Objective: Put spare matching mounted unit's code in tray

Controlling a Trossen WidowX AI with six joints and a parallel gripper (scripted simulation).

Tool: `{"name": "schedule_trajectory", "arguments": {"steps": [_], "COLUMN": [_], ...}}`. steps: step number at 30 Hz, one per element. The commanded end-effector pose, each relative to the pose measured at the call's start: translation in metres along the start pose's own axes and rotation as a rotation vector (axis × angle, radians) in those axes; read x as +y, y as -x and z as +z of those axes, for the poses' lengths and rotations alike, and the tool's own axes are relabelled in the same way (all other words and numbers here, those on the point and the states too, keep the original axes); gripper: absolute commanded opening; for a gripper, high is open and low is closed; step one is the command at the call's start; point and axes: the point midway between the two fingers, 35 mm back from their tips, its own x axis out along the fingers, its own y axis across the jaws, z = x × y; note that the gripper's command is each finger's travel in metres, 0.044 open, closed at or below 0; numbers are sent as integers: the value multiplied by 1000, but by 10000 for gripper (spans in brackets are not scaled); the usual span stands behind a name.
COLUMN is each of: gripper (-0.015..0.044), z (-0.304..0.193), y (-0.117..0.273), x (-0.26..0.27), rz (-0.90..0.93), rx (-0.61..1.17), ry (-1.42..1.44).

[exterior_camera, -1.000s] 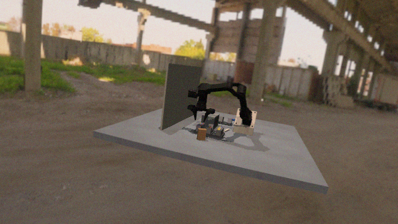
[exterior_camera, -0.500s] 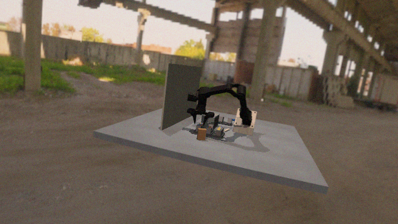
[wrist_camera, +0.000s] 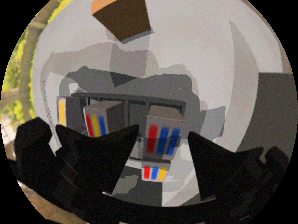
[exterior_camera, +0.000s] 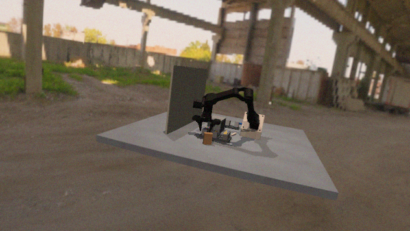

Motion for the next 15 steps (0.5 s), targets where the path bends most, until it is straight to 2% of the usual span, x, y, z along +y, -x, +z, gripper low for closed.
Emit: {"name": "schedule_trajectory", "arguments": {"steps": [1,11,15], "gripper": [300,300,195], "z": [0,0,1], "y": [-7,-14,-13], "x": [2,3,3], "rz": [2,2,3], "rx": [2,0,-3], "ry": [-4,-4,0]}}
